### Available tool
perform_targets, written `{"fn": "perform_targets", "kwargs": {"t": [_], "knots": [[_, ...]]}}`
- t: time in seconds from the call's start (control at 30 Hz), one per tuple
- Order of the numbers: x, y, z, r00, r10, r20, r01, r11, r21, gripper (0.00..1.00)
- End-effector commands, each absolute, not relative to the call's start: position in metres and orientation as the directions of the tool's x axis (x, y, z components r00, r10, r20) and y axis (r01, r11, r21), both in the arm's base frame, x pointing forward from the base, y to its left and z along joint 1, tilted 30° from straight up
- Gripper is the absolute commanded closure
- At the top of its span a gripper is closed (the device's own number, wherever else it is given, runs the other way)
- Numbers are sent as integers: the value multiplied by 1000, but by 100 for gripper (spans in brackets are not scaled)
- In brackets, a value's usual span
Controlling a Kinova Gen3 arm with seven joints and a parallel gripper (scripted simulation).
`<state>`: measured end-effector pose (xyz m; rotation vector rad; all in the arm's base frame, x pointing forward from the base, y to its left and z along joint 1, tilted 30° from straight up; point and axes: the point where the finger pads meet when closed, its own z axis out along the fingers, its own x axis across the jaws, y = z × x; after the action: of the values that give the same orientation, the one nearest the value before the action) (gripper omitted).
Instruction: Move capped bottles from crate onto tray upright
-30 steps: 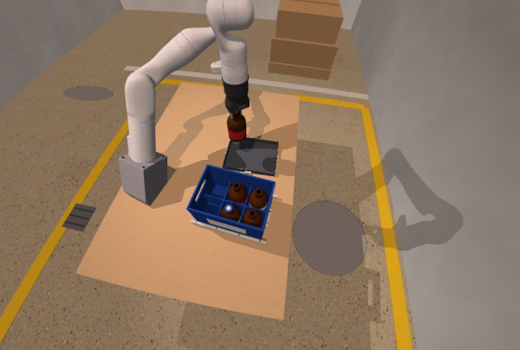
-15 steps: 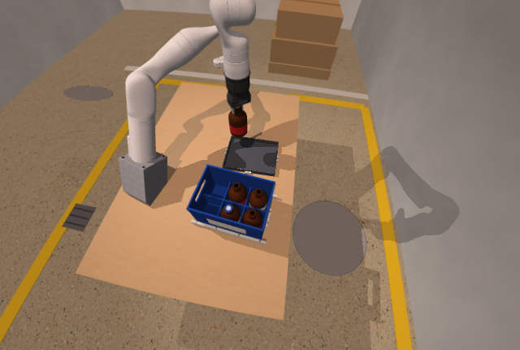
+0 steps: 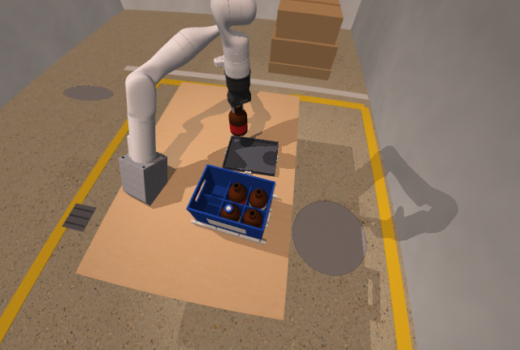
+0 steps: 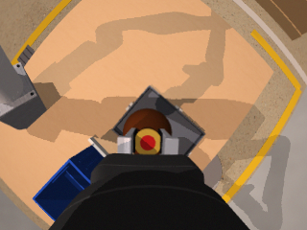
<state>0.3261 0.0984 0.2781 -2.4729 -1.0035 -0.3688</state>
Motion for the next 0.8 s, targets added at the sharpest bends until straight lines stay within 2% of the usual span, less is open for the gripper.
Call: {"fn": "perform_targets", "kwargs": {"t": [0.0,0.77], "knots": [[326,99,279,698,593,401,712,-635,-299,100],[330,116,243,697,593,403,713,-635,-298,100]]}}
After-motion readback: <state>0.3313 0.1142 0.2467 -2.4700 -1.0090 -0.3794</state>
